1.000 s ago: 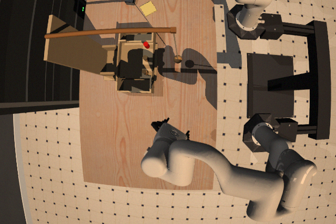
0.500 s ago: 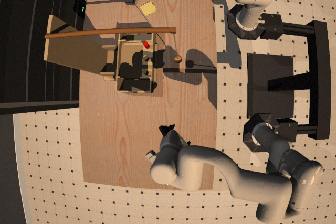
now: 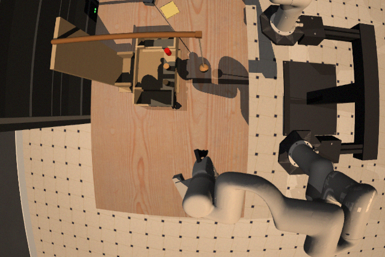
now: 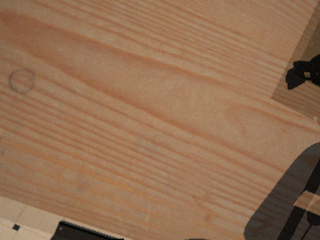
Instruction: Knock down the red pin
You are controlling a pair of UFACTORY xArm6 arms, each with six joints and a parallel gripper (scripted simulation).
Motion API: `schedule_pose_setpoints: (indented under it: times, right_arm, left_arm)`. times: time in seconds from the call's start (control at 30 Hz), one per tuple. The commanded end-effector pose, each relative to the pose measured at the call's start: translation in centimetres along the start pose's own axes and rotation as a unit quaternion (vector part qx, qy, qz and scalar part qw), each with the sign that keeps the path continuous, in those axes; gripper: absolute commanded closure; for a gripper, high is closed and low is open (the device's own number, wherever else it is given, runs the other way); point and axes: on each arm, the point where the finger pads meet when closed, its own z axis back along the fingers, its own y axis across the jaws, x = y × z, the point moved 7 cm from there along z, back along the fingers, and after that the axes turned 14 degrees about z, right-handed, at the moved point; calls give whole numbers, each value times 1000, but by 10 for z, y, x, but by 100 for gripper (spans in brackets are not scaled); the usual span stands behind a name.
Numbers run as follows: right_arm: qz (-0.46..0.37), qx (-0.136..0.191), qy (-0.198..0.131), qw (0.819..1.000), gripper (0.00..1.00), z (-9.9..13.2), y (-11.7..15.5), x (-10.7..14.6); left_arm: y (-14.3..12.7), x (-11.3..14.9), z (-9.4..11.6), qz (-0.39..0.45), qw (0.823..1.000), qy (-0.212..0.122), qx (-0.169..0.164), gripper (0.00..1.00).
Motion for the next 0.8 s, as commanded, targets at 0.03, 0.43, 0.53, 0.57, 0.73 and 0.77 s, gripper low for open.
schedule_pose_setpoints:
  times: [0.03, 0.43, 0.53, 0.57, 0.73, 0.77]
  right_arm:
    - [-110, 23, -2, 994, 0, 21, -7, 3]
    - [-255, 57, 9, 965, 0, 49, -18, 5]
    - [-318, 73, 17, 945, 0, 62, -23, 5]
    - [-330, 76, 19, 941, 0, 65, -23, 5]
    - [-396, 92, 29, 913, 0, 79, -29, 5]
    - [-409, 96, 32, 907, 0, 81, -30, 5]
  left_arm:
    - [-15, -1, 3, -79, 997, 22, 3, 0]
    - [-35, -1, 3, -185, 982, 47, -8, 0]
    - [-34, 5, -15, -283, 953, 72, -77, 0]
    - [-33, 6, -16, -295, 949, 74, -85, 0]
    - [-28, 11, -27, -356, 921, 90, -134, 0]
    - [-27, 12, -29, -368, 914, 93, -144, 0]
